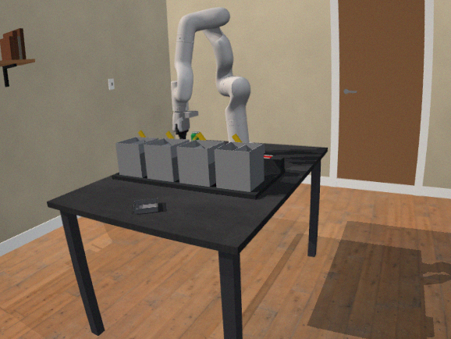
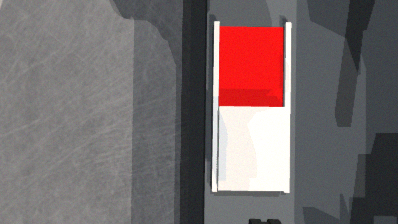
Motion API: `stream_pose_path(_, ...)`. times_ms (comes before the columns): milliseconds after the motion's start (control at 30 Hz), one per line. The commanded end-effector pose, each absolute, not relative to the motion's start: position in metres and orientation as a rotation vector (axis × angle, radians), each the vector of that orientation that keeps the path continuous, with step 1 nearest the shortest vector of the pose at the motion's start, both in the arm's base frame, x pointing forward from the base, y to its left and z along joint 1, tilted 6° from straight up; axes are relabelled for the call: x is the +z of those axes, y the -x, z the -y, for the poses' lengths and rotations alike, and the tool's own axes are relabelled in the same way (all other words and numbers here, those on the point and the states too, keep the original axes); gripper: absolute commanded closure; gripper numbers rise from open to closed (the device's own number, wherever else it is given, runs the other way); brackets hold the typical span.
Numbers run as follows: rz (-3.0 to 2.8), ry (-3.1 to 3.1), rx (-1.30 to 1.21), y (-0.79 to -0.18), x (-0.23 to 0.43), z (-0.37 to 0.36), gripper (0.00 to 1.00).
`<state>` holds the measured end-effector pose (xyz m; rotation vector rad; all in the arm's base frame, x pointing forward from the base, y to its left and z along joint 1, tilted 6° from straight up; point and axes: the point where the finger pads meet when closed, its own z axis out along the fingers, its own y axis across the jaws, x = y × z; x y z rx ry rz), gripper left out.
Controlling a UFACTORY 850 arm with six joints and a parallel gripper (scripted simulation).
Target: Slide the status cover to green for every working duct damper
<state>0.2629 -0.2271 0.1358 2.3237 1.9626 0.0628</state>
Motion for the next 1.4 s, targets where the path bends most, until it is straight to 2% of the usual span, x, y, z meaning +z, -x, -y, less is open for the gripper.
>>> stream_pose_path(0, -1.962, -2.323, 0.063, -0.263, 0.136, 0.228, 1.00)
stream_pose_path(1367, -1.962, -2.323, 0.065, -0.264, 0.126, 0.228, 1.00)
